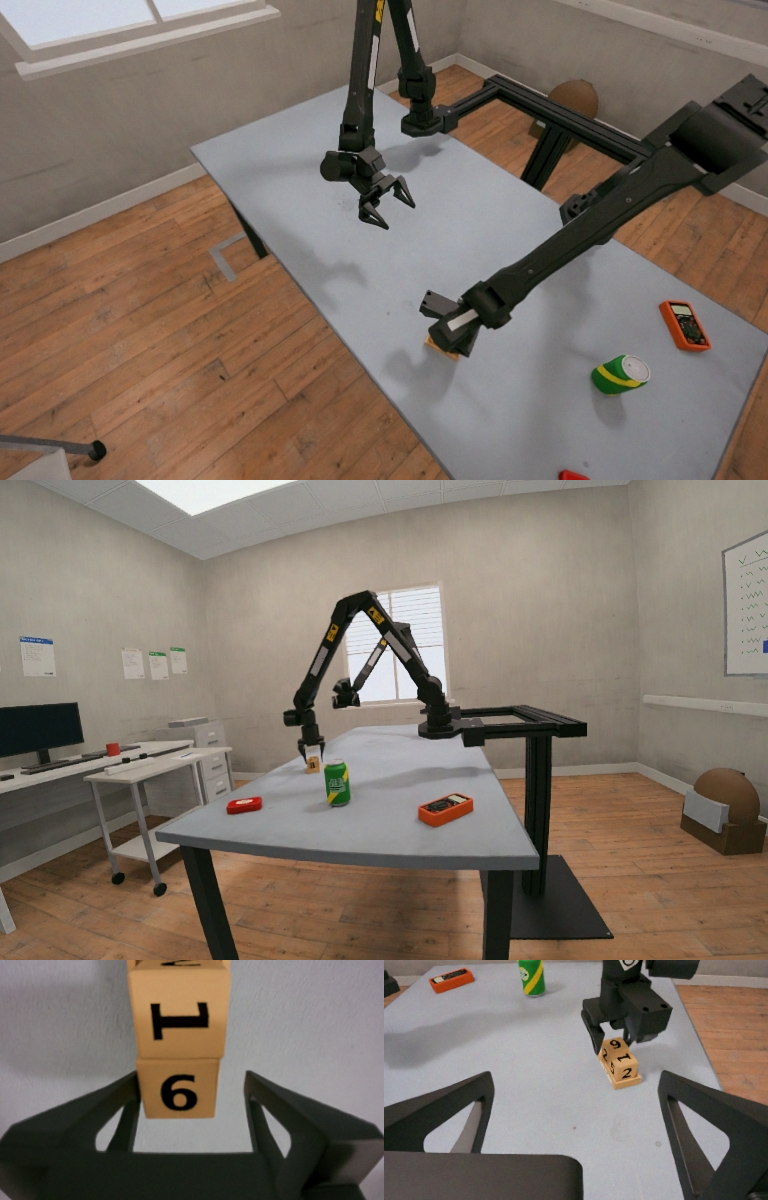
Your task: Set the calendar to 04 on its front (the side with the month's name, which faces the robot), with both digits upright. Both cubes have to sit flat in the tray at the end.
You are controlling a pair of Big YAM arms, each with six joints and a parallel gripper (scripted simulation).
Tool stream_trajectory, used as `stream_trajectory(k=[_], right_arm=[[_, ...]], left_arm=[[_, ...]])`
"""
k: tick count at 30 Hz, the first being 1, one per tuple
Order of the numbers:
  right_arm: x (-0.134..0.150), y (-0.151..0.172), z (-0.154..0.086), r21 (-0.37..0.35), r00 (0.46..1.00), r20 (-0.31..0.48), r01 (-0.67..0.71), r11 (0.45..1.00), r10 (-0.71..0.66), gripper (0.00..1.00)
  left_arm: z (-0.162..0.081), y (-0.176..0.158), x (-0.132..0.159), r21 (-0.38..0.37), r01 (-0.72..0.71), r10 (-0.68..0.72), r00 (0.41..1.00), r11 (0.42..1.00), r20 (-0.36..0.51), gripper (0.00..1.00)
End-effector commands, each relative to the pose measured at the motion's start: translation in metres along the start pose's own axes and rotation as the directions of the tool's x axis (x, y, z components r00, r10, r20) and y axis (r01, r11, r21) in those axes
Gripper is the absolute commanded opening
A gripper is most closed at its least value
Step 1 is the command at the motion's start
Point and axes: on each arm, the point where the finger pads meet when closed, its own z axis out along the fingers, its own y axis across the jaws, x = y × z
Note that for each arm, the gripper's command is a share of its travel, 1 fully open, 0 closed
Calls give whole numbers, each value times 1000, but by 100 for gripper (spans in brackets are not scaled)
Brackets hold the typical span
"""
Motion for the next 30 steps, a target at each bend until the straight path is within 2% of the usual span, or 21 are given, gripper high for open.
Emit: stream_trajectory(k=[1,6,9,13,18,19,23,24,30], right_arm=[[-10,-12,-2,13,999,11,37,999,-37,100],[-10,-12,-2,13,999,11,37,999,-37,100],[-10,-12,-2,13,999,11,37,999,-37,100],[-10,-12,-2,13,999,11,37,999,-37,100],[-10,-12,-2,13,999,11,37,999,-37,100],[-10,-12,-2,13,999,11,37,999,-37,100],[-10,-12,-2,13,999,11,37,999,-37,100],[-10,-12,-2,13,999,11,37,999,-37,100],[-10,-12,-2,13,999,11,37,999,-37,100]], left_arm=[[7,11,-3,-18,-1,2,1000,1000,11,64],[6,14,-2,-27,6,-6,1000,1000,15,64],[17,12,0,-16,4,-4,1000,1000,10,64],[7,15,-6,-35,1,0,1000,999,19,64],[6,15,-6,-36,1,0,1000,999,19,64],[5,13,-6,-29,4,-4,1000,1000,15,56],[1,17,-6,-46,3,-2,1000,999,23,56],[1,17,-6,-46,3,-2,1000,999,23,52],[-5,18,-6,-57,6,-4,1000,998,29,46]])
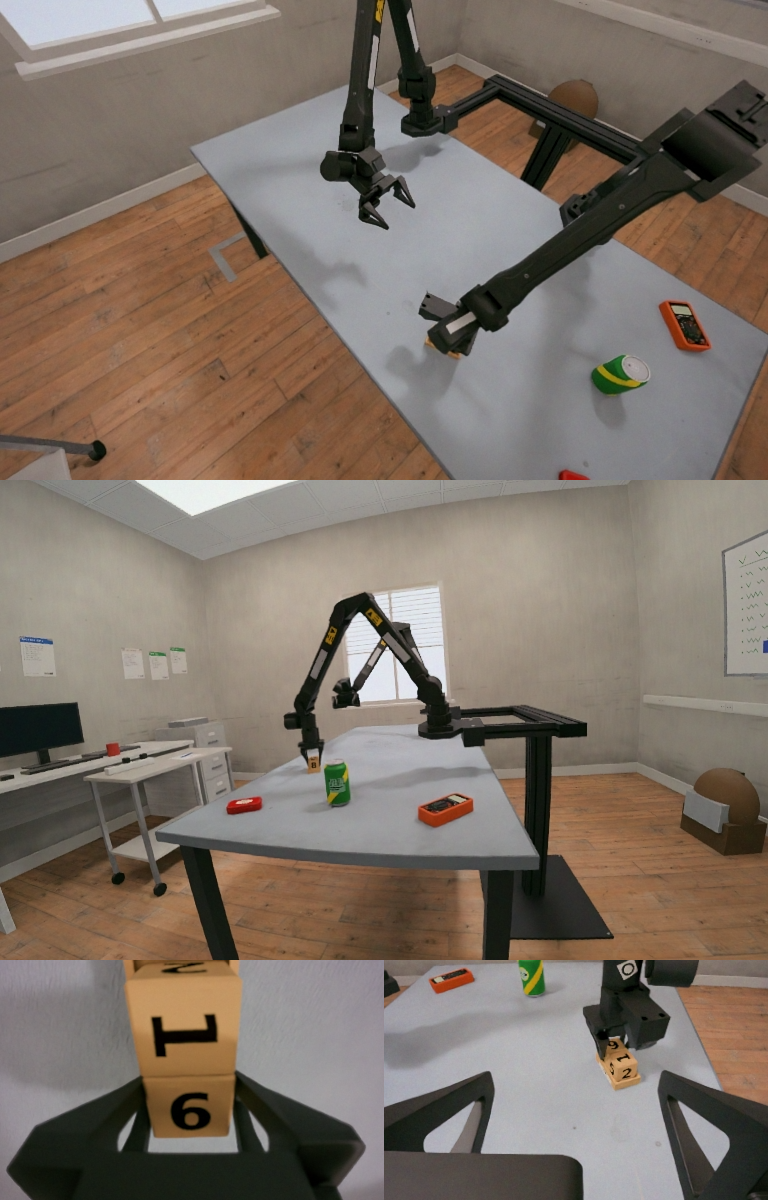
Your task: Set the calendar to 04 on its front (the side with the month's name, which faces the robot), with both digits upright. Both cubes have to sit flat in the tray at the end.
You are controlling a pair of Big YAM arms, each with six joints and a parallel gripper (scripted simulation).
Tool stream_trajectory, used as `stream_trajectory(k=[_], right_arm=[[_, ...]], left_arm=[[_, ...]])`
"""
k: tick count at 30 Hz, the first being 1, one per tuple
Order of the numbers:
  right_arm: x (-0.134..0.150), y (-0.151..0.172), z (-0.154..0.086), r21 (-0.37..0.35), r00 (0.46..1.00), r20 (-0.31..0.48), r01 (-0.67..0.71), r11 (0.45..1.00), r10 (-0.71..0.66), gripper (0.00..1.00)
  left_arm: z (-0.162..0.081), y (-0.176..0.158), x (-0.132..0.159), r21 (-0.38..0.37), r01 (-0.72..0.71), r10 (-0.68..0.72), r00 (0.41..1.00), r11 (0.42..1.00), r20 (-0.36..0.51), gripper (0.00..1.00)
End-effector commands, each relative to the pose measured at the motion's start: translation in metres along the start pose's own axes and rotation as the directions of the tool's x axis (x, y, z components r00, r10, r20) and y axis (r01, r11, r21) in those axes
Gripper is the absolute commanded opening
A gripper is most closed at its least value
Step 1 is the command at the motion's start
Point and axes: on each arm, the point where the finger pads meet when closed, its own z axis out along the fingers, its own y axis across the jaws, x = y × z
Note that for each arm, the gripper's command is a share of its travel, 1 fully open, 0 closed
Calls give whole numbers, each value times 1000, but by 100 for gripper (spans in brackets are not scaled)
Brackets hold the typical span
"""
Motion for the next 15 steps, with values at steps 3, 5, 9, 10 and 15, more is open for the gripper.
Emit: stream_trajectory(k=[3,5,9,10,15], right_arm=[[-10,-12,-2,13,999,11,37,999,-37,100],[-10,-12,-2,13,999,11,37,999,-37,100],[-10,-12,-2,13,999,11,37,999,-37,100],[-10,-12,-2,13,999,11,37,999,-37,100],[-10,-12,-2,13,999,11,37,999,-37,100]], left_arm=[[-18,16,-4,-52,5,-4,1000,999,26,42],[-16,11,-3,-46,4,-3,1000,999,23,39],[-17,14,-4,-51,5,-4,1000,999,26,36],[-14,5,-1,-37,2,-1,1000,999,19,35],[-18,12,-4,-51,7,-6,1000,999,26,11]])
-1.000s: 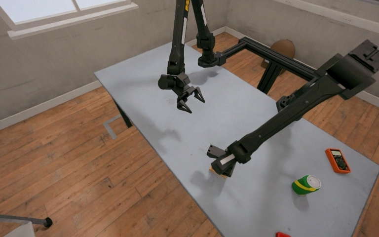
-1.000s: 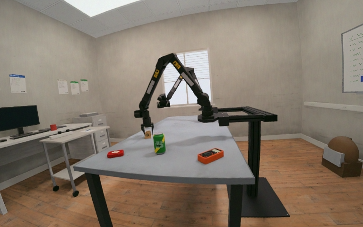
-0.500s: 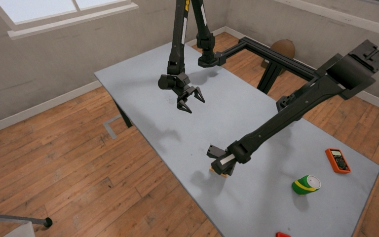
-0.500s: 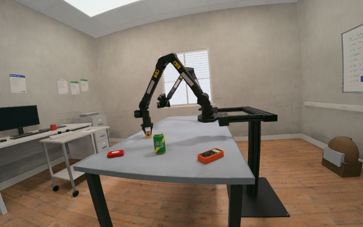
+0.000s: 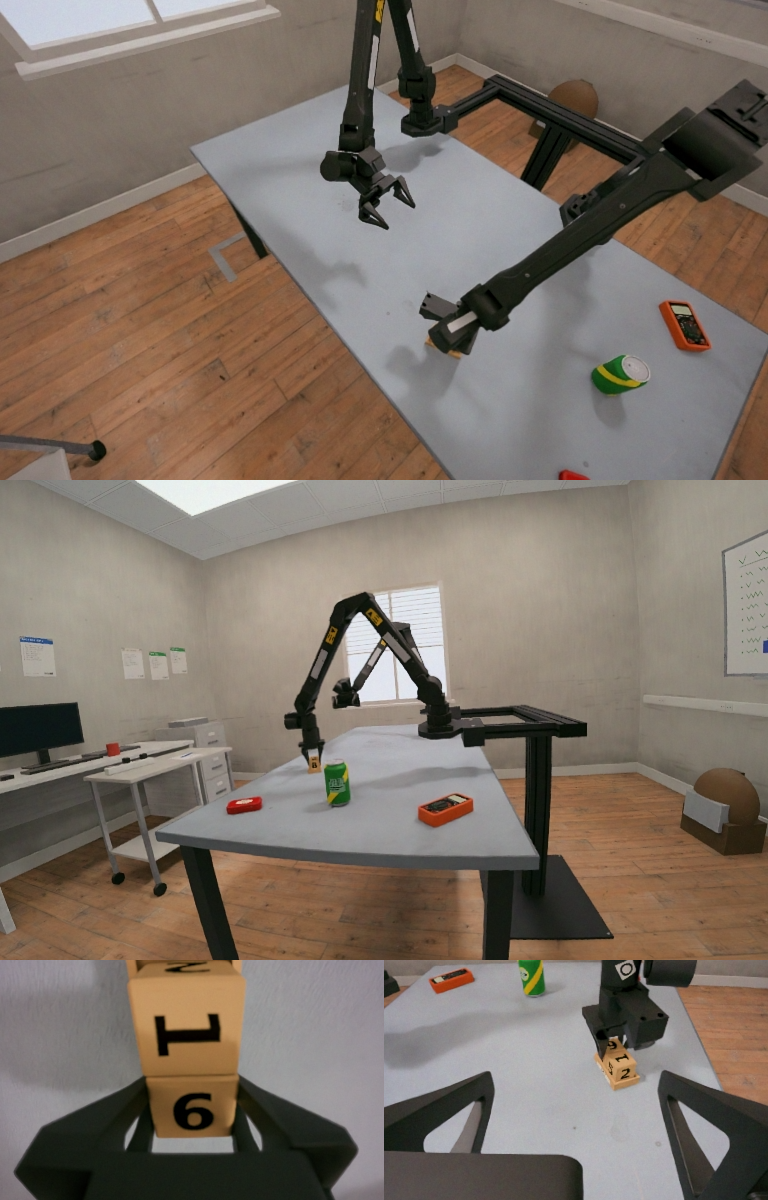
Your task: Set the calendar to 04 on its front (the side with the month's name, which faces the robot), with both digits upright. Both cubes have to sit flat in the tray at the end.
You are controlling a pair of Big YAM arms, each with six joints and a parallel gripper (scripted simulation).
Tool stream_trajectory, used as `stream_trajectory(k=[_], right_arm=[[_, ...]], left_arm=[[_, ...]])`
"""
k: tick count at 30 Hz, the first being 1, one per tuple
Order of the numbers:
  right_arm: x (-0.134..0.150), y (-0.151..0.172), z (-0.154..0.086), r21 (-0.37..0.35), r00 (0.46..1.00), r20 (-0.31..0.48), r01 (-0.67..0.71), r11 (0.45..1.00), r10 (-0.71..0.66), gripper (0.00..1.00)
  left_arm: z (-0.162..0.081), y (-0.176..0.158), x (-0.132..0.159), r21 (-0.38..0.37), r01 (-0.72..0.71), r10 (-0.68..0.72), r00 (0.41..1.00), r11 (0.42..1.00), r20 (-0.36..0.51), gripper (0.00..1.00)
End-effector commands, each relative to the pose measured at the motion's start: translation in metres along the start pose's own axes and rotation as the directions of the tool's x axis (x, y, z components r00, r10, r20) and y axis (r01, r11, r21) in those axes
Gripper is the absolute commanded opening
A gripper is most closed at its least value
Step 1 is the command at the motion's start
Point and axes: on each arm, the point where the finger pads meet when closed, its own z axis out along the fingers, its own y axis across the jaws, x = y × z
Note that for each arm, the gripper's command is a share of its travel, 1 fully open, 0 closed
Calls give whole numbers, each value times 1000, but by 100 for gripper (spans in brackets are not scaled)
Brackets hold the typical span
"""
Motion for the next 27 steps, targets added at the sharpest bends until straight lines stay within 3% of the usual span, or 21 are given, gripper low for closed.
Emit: stream_trajectory(k=[1,2,3,9,15,17,19,23,26,27], right_arm=[[-10,-12,-2,13,999,11,37,999,-37,100],[-10,-12,-2,13,999,11,37,999,-37,100],[-10,-12,-2,13,999,11,37,999,-37,100],[-10,-12,-2,13,999,11,37,999,-37,100],[-4,-9,6,5,1000,9,6,1000,-6,100],[-4,-4,20,2,1000,-4,-22,1000,22,100],[-1,1,42,21,998,-31,-62,998,62,100],[17,33,115,123,985,-109,-119,985,132,100],[13,51,158,195,985,-104,-112,974,135,100],[13,51,158,195,985,-104,-112,974,135,100]], left_arm=[[-19,10,-5,-38,1,0,1000,999,20,23],[-21,7,-6,-33,-2,3,1000,999,17,34],[-25,3,-7,-27,-2,2,1000,1000,14,36],[-70,13,-10,-48,6,-5,1000,999,26,36],[-74,16,-4,-46,21,-20,999,999,25,36],[-67,11,-5,-28,14,-14,1000,1000,15,36],[-81,14,-8,-47,14,-12,1000,999,26,36],[-91,12,-10,-48,8,-6,1000,999,27,36],[-92,15,-3,-47,-7,8,1000,999,25,36],[-92,15,-3,-47,-7,8,1000,999,25,36]])
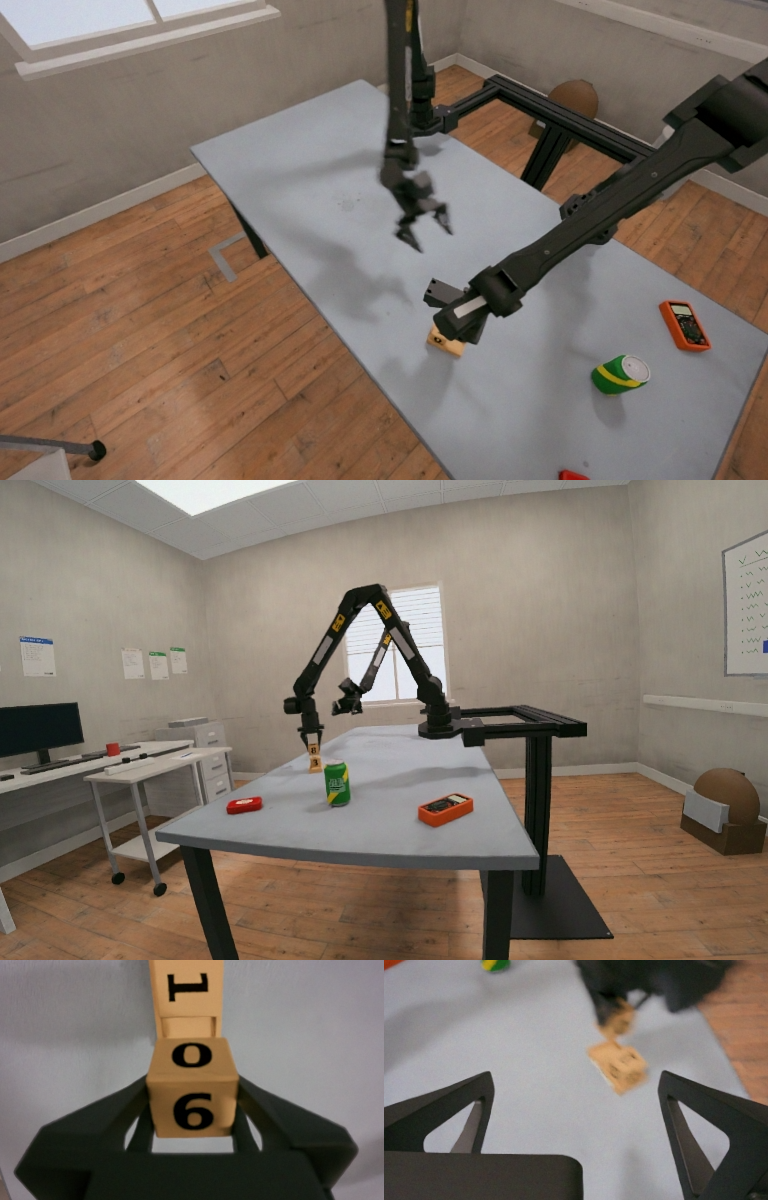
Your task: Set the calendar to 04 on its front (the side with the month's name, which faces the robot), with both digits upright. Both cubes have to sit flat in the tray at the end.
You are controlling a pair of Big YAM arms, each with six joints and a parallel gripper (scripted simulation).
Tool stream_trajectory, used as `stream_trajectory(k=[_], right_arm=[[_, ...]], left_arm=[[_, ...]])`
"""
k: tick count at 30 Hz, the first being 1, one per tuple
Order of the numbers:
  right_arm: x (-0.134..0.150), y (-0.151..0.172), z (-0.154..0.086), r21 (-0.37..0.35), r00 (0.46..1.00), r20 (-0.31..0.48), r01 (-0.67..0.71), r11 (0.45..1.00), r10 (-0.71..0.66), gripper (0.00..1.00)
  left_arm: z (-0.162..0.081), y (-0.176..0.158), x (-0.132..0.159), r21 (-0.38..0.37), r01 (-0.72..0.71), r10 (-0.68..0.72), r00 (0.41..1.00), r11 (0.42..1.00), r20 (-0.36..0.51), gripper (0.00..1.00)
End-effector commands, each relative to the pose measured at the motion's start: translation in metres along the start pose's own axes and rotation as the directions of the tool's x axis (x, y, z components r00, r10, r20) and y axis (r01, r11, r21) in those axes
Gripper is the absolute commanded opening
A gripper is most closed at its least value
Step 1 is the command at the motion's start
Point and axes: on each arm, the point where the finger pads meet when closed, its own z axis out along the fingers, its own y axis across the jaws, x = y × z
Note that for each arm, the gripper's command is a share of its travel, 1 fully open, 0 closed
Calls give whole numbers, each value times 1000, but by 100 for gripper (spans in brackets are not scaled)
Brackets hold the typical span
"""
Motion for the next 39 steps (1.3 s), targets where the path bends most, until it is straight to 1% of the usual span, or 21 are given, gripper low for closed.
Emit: stream_trajectory(k=[1,2,3,4,5,7,8,10,13,15,16,18,19,20,21,25,28,31,33,35,39], right_arm=[[-6,30,42,6,993,40,-111,994,111,100],[-9,36,54,54,993,42,-114,992,112,100],[-12,47,64,71,992,52,-119,990,116,100],[-13,55,71,99,991,58,-125,987,120,100],[-6,67,74,123,990,49,-138,983,133,100],[-7,77,82,189,988,63,-149,971,139,100],[-15,75,88,228,987,85,-152,962,135,100],[-17,81,93,299,985,107,-165,940,138,100],[-12,91,92,355,984,113,-170,919,139,100],[-18,90,95,370,986,121,-153,916,116,100],[-18,90,95,373,986,119,-150,916,113,100],[-18,90,95,373,986,119,-150,916,113,100],[-28,81,90,387,984,139,-156,909,110,100],[-28,81,90,387,984,139,-156,909,110,100],[-28,81,90,386,984,140,-156,909,109,100],[-27,81,90,384,984,137,-156,910,110,100],[-27,81,90,384,984,137,-156,910,110,100],[-27,81,90,384,984,137,-156,910,110,100],[-27,81,90,384,984,137,-156,910,110,100],[-27,81,90,384,984,137,-156,910,110,100],[-27,81,90,384,984,137,-156,910,110,100]], left_arm=[[-31,20,-5,-51,-3,5,1000,999,28,36],[-23,17,6,-42,-5,6,1000,999,23,36],[-20,21,10,-53,-20,22,999,998,27,36],[-1,10,21,-19,-48,49,999,999,11,36],[5,12,31,-19,-60,60,998,998,12,36],[17,15,54,-18,-65,66,998,998,12,36],[23,16,66,-17,-64,64,998,998,12,36],[41,15,92,-7,-56,56,998,998,9,36],[60,11,120,8,-39,39,999,999,6,36],[59,21,129,-12,-23,23,1000,1000,8,36],[53,25,133,-28,-13,14,1000,1000,11,36],[53,25,133,-28,-13,14,1000,1000,11,36],[56,18,130,-19,-9,9,1000,1000,10,36],[57,16,131,-15,-4,4,1000,1000,9,36],[55,20,131,-23,1,-1,1000,1000,11,36],[54,21,132,-17,121,-121,993,992,10,36],[50,30,131,-27,322,-321,947,947,20,36],[50,30,131,-22,450,-450,893,893,23,36],[50,30,131,-19,509,-509,861,861,24,36],[50,30,131,-19,509,-509,861,861,24,36],[50,29,131,-11,582,-582,813,813,22,36]])
